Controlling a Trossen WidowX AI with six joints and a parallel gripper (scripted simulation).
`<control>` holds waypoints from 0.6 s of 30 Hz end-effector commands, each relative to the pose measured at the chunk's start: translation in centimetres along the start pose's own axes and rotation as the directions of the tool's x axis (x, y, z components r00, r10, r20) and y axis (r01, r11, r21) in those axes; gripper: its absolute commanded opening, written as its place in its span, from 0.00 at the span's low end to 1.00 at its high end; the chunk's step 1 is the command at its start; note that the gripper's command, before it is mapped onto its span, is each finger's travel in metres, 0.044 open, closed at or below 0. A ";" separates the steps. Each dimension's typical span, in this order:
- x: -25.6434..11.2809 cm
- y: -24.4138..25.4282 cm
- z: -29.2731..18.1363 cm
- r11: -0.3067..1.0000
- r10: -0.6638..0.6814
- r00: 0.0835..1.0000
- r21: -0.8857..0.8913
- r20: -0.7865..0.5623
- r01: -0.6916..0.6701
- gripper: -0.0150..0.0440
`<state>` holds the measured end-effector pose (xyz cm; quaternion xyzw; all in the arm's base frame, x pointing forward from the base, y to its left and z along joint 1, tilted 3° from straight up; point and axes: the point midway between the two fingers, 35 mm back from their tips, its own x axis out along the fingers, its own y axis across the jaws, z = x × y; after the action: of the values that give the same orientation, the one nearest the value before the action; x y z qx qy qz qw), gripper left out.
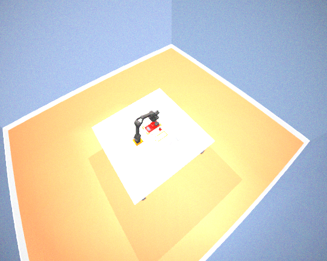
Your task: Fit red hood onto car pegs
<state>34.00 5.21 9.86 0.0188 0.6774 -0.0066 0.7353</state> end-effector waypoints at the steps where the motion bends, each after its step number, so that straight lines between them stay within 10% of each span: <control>1: 0.2 -0.1 -0.1 1.000 -0.006 1.000 0.002 -0.002 0.006 0.25; 18: 0.8 -0.1 -0.1 1.000 -0.006 1.000 0.002 -0.002 0.006 0.25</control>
<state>33.99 5.19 9.35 0.0178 0.6776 -0.0078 0.7352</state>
